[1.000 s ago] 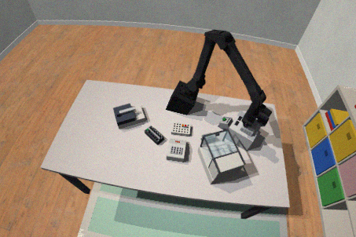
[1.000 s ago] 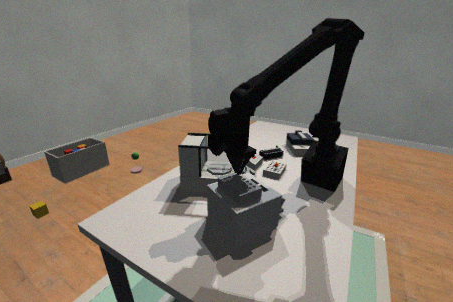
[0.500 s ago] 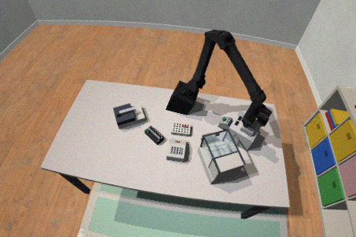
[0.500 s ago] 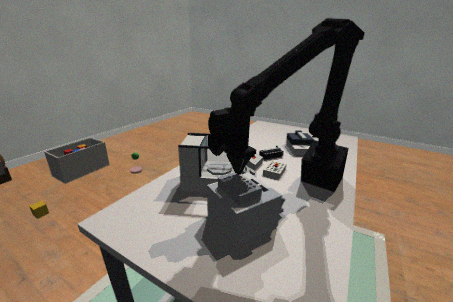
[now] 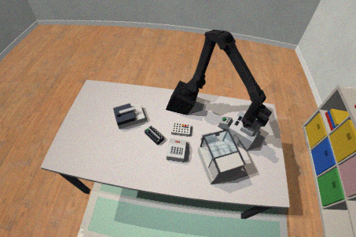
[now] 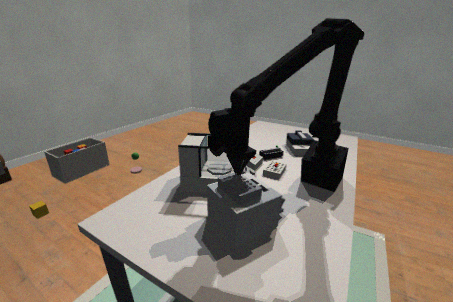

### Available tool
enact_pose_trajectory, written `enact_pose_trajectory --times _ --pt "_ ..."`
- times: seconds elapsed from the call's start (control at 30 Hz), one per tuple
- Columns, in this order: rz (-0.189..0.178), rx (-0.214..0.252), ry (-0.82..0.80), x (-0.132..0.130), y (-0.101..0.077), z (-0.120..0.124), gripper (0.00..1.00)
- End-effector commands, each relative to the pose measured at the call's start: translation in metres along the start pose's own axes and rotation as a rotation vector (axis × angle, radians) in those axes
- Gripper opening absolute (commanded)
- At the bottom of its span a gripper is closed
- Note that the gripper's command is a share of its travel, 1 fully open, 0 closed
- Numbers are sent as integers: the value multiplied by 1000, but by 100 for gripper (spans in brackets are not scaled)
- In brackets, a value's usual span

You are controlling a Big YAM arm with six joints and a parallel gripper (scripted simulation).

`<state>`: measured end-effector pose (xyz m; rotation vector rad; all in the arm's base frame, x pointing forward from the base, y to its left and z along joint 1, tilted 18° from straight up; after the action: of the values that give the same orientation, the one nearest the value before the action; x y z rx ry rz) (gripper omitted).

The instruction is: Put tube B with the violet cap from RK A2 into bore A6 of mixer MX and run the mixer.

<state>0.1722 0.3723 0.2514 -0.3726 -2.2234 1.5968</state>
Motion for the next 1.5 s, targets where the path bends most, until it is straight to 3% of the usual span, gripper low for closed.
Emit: enact_pose_trajectory --times 0.0,1.47 --pt "5 3 5 -2 10 -4 9" --pt "4 5 5 1 17 -3 9"
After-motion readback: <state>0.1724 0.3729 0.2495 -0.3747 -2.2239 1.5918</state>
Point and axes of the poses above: the point where the finger pads meet when closed, its own y axis out along the fingers, its own x axis across the jaws, z = x × y, the point moved 10 cm from there along -y, back along the fingers, and after that the axes turned 8 degrees about y, right-handed, at the moved point
